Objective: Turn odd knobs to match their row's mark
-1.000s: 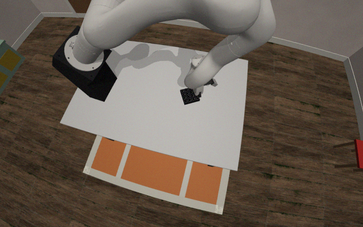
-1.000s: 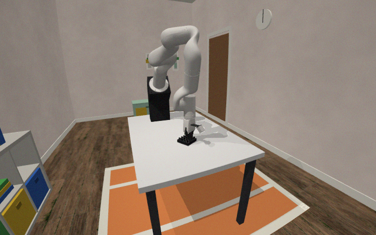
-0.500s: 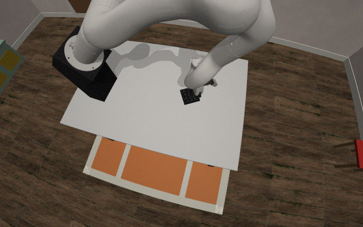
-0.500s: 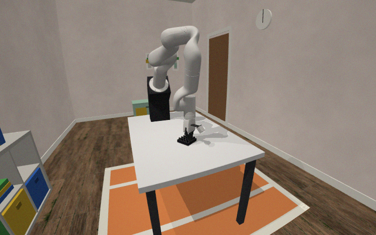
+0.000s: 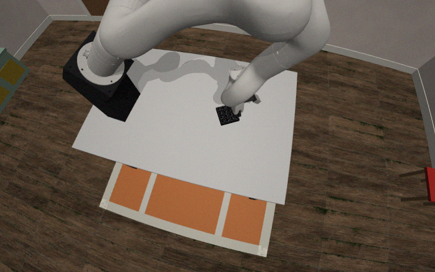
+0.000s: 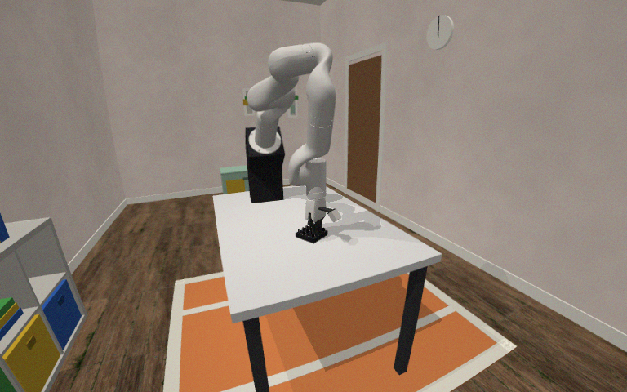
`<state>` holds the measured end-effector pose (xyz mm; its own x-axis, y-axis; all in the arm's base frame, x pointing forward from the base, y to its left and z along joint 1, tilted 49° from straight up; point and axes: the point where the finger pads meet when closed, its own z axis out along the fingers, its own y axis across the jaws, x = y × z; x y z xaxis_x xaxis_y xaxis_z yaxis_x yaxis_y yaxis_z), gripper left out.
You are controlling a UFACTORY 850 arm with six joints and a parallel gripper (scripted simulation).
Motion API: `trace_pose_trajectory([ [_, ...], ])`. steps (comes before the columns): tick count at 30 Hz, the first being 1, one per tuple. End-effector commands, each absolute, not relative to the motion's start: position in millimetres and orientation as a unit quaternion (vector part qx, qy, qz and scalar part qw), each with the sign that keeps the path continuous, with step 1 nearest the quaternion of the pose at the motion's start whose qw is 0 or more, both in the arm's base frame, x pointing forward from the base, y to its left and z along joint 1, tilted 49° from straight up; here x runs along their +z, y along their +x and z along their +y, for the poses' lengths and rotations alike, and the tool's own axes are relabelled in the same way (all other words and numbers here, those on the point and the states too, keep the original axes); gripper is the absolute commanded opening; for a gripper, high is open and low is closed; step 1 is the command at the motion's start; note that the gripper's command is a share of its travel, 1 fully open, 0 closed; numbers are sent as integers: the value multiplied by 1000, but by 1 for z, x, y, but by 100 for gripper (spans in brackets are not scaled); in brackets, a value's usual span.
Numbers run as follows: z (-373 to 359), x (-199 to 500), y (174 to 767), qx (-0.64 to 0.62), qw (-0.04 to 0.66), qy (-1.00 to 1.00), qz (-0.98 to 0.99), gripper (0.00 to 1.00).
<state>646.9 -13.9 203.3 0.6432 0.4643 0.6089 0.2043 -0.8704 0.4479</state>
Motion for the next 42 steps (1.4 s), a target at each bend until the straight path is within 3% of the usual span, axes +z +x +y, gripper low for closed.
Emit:
trace_pose_trajectory([
  [1,-14,204,647,379,172,890,188,19],
  [9,-14,204,647,379,172,890,188,19],
  [10,-14,204,647,379,172,890,188,8],
  [42,-14,204,647,379,172,890,188,8],
])
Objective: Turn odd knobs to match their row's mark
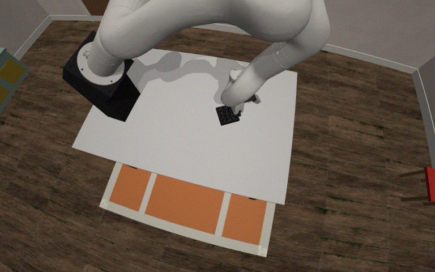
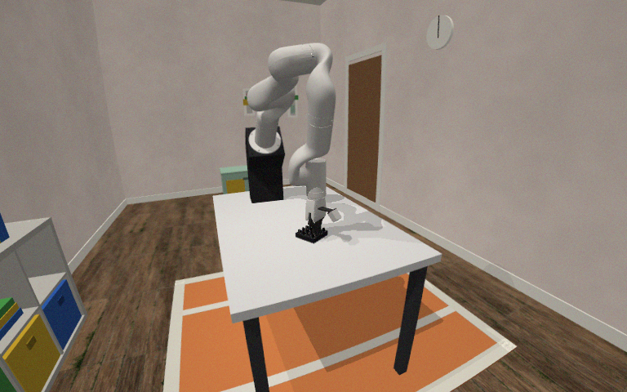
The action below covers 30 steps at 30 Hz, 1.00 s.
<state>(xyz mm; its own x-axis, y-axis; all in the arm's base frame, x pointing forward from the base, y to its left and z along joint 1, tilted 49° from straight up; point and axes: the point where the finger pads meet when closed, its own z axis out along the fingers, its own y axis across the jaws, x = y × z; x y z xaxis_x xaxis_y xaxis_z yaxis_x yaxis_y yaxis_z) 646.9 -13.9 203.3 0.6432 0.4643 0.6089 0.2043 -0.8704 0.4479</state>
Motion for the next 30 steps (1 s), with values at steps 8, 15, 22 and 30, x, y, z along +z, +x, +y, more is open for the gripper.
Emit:
trace_pose_trajectory([
  [8,-14,204,647,379,170,891,184,8],
  [15,-14,204,647,381,166,893,174,8],
  [22,-14,204,647,386,156,897,150,8],
  [30,-14,204,647,391,141,902,116,8],
])
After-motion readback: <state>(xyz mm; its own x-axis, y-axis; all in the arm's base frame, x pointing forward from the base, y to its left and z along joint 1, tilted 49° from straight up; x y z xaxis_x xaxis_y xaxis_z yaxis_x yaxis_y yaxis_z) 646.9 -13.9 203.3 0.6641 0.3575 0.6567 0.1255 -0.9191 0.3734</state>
